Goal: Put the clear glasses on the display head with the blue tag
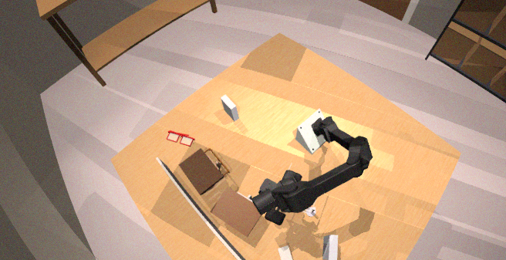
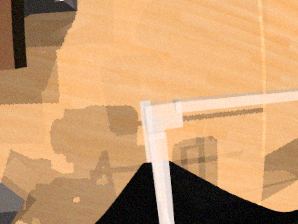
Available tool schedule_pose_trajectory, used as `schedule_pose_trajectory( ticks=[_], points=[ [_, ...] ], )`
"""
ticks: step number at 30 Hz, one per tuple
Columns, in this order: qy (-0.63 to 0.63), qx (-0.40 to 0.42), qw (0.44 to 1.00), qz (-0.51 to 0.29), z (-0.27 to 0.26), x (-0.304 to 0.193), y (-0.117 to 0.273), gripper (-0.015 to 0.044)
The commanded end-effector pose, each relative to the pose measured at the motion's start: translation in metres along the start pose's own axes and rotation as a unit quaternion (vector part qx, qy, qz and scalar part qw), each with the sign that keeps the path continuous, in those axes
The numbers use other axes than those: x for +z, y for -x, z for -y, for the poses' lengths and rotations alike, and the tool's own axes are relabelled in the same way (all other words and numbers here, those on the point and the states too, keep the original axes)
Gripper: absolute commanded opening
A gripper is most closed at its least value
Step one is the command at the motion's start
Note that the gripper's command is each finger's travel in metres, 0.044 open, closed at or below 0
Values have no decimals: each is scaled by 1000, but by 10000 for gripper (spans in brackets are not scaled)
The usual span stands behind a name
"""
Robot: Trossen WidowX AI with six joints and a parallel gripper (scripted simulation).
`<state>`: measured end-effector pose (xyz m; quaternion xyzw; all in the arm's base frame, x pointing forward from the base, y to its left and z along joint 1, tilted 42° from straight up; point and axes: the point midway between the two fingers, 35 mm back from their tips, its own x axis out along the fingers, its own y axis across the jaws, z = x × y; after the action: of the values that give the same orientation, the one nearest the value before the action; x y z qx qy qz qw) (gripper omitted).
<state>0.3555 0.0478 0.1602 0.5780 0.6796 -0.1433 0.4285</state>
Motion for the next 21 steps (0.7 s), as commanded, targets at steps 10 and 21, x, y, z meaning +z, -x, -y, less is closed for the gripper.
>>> schedule_pose_trajectory(
  ticks=[10,21],
  points=[
    [199,-5,980,4,19,17,2,0],
    [356,-7,934,5,34,29,4,0]
  ],
)
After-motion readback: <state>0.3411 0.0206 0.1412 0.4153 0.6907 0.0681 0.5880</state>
